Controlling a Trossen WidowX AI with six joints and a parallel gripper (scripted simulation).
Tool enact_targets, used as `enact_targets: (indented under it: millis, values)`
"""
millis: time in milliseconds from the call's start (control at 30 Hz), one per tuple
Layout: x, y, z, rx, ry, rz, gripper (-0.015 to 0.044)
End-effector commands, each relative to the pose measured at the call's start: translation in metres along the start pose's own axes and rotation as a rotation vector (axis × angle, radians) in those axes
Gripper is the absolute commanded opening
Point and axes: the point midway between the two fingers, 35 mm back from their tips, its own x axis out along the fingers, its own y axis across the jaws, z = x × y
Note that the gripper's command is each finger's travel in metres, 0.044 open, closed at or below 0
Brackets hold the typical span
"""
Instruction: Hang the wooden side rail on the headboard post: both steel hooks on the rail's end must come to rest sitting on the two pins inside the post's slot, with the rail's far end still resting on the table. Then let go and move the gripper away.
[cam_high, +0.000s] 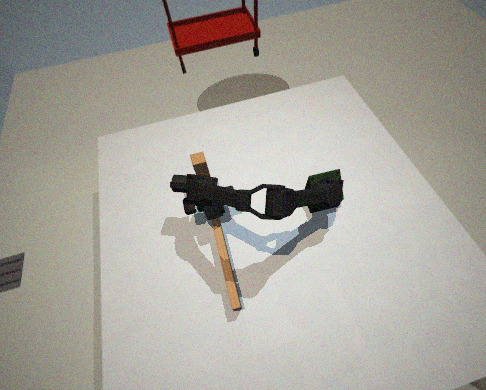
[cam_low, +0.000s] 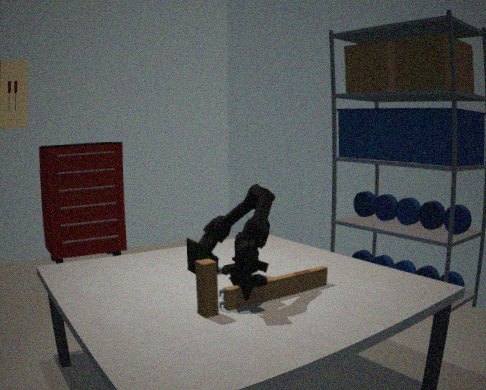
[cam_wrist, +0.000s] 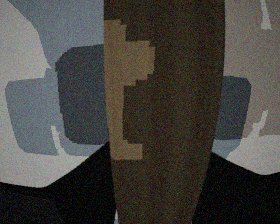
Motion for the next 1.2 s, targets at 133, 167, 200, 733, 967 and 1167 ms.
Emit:
enact_targets:
  millis: [133,167,200,733,967,1167]
  values:
    - [-0.005,-0.0012,-0.0006,-0.013,0.003,-0.006,0.0]
    - [-0.0052,-0.0012,-0.0006,-0.013,0.003,-0.006,0.0]
    - [-0.0054,-0.0012,-0.0006,-0.013,0.003,-0.006,0.0]
    - [-0.008,-0.0011,-0.0006,-0.013,0.003,-0.006,0.0]
    - [-0.0092,-0.0011,-0.0007,-0.013,0.003,-0.006,0.0]
    - [-0.0102,-0.0011,-0.0007,-0.013,0.003,-0.006,0.0]
